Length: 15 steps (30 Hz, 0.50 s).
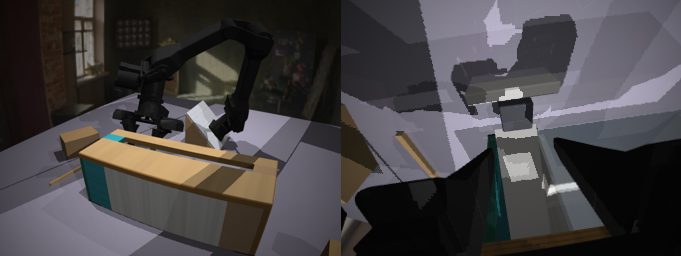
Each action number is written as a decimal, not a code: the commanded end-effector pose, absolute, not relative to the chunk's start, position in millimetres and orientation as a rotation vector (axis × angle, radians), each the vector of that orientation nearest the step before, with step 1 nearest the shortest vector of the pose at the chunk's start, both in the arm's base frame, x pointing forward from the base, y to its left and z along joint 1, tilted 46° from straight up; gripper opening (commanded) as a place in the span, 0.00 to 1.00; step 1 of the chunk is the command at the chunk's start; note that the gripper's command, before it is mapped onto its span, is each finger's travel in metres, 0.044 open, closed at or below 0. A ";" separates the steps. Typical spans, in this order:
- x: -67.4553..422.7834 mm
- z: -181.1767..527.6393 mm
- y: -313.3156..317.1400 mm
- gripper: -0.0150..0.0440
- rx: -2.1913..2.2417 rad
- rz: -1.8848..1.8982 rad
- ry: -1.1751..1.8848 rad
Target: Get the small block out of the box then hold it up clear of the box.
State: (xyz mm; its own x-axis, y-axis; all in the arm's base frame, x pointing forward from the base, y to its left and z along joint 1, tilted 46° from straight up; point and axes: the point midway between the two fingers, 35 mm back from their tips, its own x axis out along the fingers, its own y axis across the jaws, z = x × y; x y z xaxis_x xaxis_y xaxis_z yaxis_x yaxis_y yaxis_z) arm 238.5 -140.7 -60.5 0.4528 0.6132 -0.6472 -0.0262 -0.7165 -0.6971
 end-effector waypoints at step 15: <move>240.3 -82.4 -120.1 0.74 -2.052 1.275 -0.488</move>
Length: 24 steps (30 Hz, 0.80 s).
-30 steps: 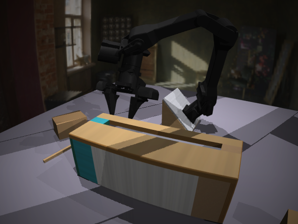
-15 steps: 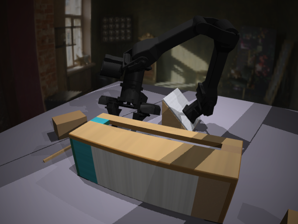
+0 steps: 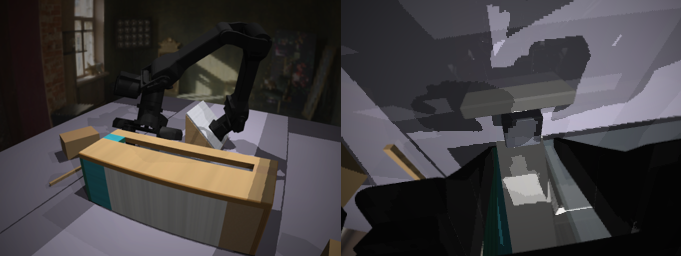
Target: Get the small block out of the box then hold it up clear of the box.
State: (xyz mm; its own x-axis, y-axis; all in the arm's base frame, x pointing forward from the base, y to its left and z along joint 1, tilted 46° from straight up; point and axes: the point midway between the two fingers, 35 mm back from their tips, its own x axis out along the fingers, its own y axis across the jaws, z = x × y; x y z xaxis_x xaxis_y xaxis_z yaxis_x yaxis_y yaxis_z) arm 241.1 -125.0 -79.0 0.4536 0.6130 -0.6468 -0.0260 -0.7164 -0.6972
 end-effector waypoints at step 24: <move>240.8 -95.7 -106.1 0.39 -2.051 1.273 -0.490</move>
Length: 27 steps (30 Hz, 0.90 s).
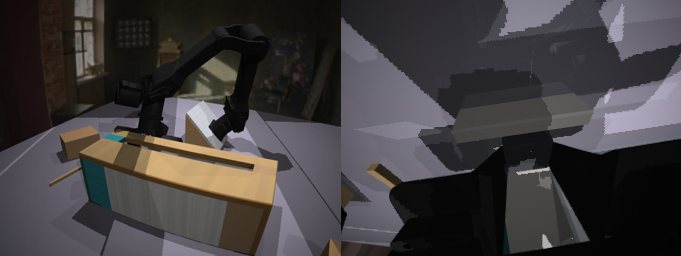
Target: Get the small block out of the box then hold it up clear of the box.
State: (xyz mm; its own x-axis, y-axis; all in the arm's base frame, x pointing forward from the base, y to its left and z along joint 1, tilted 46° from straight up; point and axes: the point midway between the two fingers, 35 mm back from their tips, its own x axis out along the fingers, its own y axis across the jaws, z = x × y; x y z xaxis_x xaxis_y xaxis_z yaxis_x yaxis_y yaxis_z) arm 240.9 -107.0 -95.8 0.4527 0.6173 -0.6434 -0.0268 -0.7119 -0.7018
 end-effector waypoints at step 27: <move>217.9 -7.1 -205.0 0.25 -1.849 1.312 -0.047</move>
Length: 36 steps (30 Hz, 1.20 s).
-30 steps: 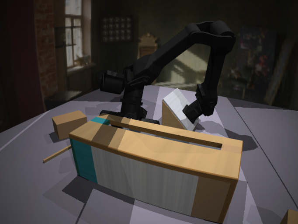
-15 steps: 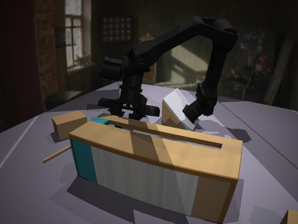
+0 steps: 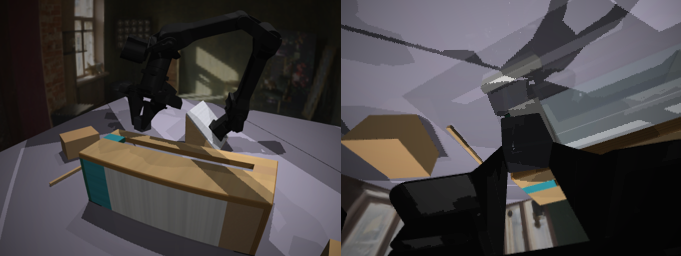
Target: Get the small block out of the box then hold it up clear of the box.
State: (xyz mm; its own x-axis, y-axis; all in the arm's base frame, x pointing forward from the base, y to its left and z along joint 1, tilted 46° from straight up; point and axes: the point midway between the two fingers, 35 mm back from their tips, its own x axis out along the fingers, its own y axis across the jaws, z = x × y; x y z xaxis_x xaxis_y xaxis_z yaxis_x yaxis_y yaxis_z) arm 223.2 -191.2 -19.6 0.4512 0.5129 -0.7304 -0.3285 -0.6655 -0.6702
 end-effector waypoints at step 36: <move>205.0 14.3 -224.5 0.25 -1.750 1.292 0.141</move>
State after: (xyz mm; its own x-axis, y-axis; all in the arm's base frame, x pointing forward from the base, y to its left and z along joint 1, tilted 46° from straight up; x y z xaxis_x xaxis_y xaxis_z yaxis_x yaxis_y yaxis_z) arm 205.4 -223.9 14.1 0.4439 0.4063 -0.7987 -0.5640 -0.5660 -0.6014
